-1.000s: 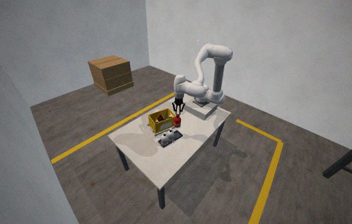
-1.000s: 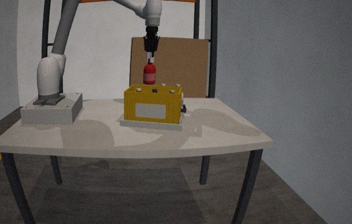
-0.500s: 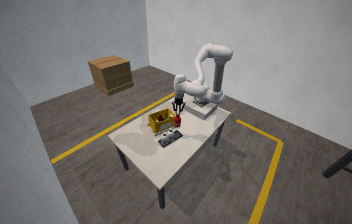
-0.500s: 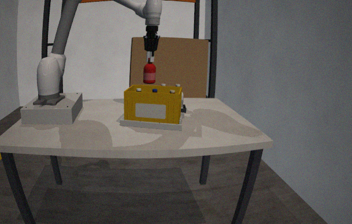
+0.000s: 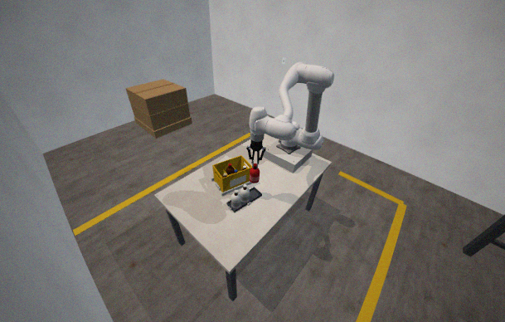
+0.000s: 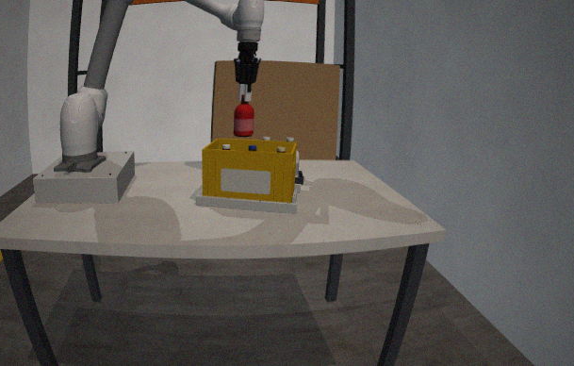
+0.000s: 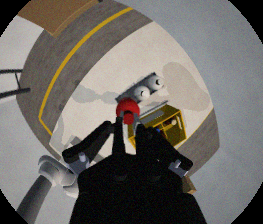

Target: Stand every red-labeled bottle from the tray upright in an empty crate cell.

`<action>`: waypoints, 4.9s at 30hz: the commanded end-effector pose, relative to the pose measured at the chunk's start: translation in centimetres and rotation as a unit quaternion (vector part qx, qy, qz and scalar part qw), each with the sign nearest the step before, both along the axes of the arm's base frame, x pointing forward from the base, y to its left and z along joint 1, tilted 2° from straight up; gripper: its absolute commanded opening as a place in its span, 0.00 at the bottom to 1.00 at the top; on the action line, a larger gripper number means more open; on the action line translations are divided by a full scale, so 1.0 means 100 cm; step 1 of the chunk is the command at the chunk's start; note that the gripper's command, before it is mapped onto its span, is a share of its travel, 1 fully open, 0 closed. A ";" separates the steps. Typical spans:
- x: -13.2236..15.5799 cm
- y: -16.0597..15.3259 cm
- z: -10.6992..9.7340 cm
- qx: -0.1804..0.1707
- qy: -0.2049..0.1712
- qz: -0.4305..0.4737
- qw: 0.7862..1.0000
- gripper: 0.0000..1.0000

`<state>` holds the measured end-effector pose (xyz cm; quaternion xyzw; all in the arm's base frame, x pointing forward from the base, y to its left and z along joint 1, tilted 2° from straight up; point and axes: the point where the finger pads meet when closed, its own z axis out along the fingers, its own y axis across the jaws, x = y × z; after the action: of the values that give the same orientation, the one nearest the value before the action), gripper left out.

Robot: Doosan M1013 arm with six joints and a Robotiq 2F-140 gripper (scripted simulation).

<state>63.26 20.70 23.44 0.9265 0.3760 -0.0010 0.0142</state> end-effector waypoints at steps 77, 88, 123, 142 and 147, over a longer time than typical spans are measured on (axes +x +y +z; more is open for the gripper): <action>0.000 0.001 0.022 0.000 0.000 0.000 1.000 0.00; 0.000 0.001 0.022 0.000 0.000 0.000 1.000 0.00; -0.002 -0.006 0.022 0.000 0.000 0.000 1.000 0.00; -0.005 -0.023 0.023 0.000 0.000 0.000 1.000 0.00; -0.007 -0.031 0.023 0.000 0.000 0.000 1.000 0.00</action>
<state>62.60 17.86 25.72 0.9265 0.3760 -0.0010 0.0142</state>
